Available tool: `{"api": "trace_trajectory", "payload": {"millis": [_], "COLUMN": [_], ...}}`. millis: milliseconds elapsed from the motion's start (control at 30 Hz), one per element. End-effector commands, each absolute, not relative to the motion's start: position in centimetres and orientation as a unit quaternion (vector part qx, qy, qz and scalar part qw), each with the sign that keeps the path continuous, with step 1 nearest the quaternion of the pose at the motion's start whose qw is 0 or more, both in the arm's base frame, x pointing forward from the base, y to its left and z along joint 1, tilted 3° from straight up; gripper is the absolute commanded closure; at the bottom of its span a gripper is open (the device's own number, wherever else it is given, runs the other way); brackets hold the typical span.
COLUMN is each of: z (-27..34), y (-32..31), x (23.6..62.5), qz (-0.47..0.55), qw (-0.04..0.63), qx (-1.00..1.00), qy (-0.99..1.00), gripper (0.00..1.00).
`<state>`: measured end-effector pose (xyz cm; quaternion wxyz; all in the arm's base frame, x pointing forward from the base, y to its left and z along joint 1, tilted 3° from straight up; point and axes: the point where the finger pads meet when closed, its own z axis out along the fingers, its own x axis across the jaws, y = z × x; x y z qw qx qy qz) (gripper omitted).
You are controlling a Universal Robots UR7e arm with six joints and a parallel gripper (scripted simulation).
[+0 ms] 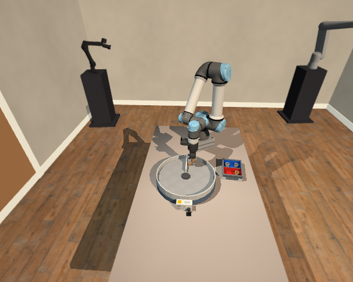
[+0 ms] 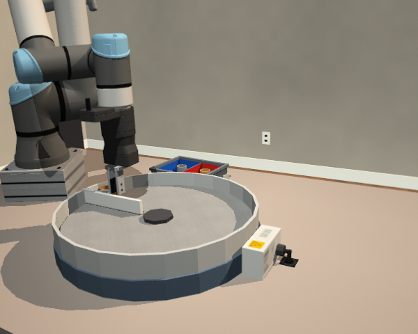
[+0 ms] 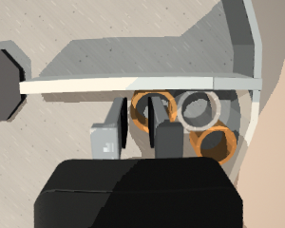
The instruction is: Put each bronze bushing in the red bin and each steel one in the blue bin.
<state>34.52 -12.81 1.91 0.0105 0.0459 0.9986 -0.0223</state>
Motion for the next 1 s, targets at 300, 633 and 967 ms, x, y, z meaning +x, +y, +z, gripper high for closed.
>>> {"api": "trace_trajectory", "payload": {"millis": [300,633,967], "z": [0.9,0.0,-0.7], "y": [-12.9,-12.9,-13.0], "x": [34.6,34.6,34.6], "qz": [-0.023,-0.023,-0.023], "qw": [0.011,0.011,0.011], "qx": [0.046,0.046,0.046], "qy": [0.999,0.999,0.999], "gripper": [0.6,0.6,0.6]}}
